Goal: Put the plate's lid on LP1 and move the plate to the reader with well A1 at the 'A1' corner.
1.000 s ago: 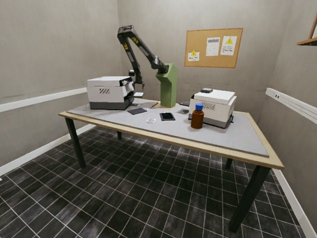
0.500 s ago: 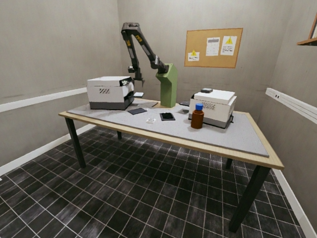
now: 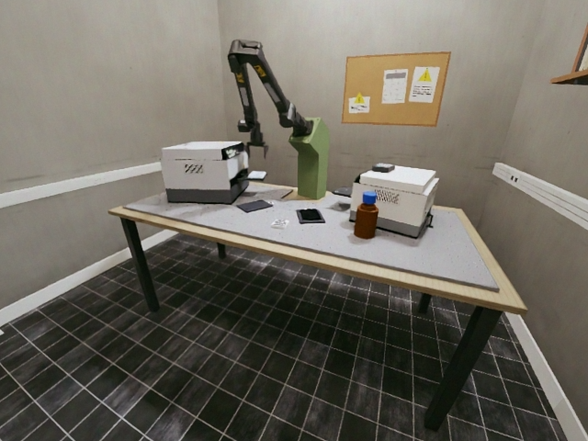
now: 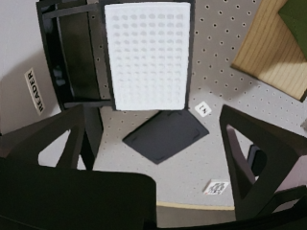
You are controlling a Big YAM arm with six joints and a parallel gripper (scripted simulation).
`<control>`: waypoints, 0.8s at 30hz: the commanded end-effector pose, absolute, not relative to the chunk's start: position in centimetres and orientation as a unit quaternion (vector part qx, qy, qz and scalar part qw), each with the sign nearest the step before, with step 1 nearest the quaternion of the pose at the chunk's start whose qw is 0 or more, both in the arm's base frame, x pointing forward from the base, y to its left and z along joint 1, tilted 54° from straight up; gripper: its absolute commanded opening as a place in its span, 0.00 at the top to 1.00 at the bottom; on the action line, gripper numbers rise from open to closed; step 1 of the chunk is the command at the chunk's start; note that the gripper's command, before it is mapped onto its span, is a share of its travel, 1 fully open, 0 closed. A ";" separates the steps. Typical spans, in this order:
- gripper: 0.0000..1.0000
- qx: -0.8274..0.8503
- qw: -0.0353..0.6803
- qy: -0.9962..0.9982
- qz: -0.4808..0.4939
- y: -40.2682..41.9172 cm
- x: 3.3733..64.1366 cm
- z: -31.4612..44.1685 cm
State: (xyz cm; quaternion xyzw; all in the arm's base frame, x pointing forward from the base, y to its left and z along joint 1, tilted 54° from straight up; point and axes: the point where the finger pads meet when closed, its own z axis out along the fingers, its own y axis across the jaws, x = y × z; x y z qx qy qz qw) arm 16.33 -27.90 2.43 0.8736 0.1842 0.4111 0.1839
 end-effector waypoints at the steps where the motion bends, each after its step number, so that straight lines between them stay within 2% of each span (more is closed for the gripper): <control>1: 1.00 0.872 0.188 0.207 0.401 -27.9 17.1 2.5; 24: 1.00 0.788 0.245 0.482 0.294 -20.6 23.2 2.6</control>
